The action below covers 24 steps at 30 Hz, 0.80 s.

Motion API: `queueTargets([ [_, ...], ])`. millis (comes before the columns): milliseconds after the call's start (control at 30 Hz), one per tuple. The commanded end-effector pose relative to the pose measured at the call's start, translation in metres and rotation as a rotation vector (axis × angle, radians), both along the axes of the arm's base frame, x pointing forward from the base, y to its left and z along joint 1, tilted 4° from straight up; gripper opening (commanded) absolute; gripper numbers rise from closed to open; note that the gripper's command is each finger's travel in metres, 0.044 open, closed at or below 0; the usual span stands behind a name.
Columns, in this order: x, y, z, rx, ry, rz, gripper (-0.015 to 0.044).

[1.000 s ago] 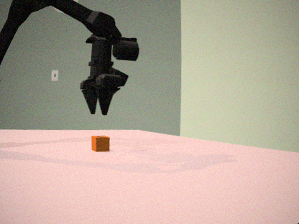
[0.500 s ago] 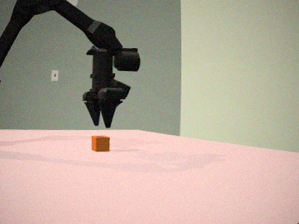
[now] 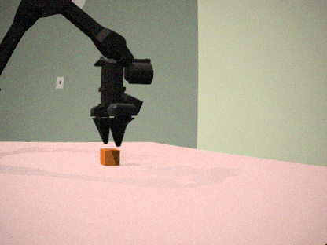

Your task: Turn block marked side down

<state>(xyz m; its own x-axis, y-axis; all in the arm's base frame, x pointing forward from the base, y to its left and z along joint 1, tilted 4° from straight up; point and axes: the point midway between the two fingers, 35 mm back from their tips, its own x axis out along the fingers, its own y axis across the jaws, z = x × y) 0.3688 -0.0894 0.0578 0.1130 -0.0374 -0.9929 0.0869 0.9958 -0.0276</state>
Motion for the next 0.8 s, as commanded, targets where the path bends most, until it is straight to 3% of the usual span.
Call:
queueTargets([
  [0,-0.003,0.001,-0.012,0.008,0.021,-0.005,0.044],
  [433,-0.002,0.001,-0.028,0.008,0.021,-0.005,0.044],
  [767,-0.002,0.001,-0.028,0.008,0.021,-0.005,0.0197],
])
